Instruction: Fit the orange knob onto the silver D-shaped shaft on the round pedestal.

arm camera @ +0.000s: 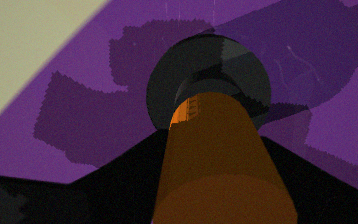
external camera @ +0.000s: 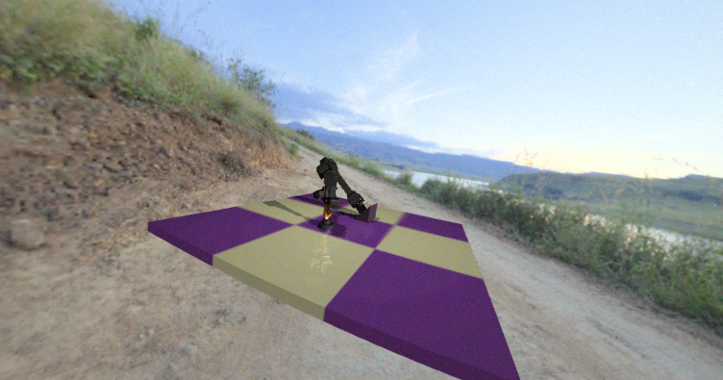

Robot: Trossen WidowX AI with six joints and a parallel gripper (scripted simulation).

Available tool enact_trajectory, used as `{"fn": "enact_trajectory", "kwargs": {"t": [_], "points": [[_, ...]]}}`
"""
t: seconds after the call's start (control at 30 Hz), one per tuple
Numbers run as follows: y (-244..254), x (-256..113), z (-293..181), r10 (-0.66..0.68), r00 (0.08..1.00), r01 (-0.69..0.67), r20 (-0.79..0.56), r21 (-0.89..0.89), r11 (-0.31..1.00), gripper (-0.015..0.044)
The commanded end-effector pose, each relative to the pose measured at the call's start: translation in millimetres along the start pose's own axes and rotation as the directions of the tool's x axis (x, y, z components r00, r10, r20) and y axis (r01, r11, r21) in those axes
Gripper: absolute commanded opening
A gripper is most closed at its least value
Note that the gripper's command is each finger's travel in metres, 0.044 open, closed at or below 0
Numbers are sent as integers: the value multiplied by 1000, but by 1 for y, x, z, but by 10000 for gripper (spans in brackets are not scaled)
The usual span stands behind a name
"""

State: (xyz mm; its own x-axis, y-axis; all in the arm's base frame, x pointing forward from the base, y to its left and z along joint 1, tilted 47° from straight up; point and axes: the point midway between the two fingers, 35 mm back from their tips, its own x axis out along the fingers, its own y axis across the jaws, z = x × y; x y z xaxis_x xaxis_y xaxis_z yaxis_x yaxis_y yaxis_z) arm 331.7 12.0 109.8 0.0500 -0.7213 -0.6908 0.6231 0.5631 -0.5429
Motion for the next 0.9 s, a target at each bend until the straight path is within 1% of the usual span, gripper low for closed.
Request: {"fn": "enact_trajectory", "kwargs": {"t": [0.0, 0.87], "points": [[0, 1, 1, 2, 1000, -2, 0, -12, 1000, 0], [-1, 3, 0, 2, 1000, -2, 0, -12, 1000, 0]]}}
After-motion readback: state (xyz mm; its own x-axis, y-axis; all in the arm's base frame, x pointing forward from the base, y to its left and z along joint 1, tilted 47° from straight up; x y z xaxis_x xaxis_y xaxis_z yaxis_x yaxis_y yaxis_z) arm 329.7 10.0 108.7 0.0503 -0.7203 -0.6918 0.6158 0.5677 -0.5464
